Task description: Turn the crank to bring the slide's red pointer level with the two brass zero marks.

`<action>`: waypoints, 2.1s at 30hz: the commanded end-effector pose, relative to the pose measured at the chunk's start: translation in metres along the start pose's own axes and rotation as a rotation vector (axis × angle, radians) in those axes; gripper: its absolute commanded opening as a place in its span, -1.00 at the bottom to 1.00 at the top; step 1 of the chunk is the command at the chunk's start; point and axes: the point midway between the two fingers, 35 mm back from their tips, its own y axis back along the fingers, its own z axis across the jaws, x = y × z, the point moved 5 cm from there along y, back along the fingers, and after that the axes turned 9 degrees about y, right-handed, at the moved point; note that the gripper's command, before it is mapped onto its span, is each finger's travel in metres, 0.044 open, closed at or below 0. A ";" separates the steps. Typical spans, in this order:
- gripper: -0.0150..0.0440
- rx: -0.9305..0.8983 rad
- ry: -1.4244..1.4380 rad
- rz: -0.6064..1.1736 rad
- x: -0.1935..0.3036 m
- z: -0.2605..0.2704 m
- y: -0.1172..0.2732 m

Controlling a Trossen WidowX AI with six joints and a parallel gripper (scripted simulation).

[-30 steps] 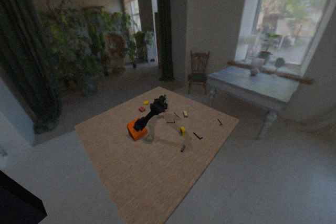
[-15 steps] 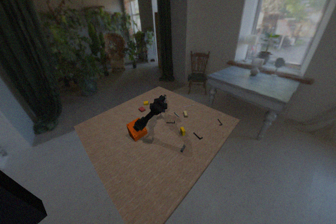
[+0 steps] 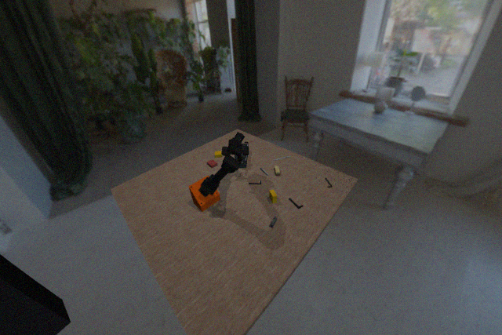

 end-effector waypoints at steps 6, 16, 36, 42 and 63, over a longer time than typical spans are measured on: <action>1.00 0.022 -0.013 -0.006 -0.030 -0.008 0.021; 1.00 0.103 -0.081 0.047 -0.071 -0.019 -0.011; 1.00 0.222 -0.161 0.102 -0.115 -0.014 -0.079; 1.00 0.224 -0.160 0.103 -0.084 -0.009 -0.110; 1.00 0.224 -0.160 0.103 -0.080 -0.009 -0.113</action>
